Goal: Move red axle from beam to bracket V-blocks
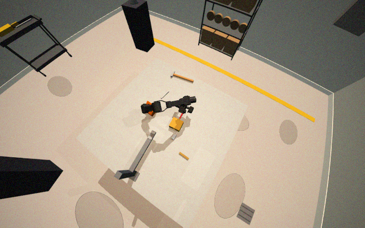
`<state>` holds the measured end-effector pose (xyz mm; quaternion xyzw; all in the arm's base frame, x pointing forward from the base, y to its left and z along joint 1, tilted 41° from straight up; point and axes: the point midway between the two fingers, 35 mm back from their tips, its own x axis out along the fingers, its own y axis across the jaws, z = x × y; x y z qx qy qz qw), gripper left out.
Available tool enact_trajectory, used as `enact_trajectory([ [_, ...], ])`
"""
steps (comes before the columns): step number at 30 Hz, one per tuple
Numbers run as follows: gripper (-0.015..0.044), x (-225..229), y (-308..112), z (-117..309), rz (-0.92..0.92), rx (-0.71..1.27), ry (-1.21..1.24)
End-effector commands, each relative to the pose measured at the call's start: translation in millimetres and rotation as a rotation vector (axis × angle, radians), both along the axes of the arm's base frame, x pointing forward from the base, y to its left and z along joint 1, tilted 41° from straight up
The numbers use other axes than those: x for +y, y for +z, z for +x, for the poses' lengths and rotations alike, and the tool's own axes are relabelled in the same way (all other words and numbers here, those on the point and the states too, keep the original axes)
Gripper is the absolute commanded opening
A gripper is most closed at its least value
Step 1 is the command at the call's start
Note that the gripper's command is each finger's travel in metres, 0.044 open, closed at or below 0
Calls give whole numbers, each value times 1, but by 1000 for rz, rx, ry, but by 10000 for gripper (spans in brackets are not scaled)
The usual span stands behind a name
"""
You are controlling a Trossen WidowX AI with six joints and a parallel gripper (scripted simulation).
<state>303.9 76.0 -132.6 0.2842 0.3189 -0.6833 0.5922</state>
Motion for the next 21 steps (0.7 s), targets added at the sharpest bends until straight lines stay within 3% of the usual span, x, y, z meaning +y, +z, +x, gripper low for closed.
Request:
enact_trajectory([
  [1, 440, 7, 7, 2, 5, -5, -5],
  [10, 440, 18, 20, 4, 5, -5, -5],
  [21, 440, -17, 57, 4, 3, 2, 1],
])
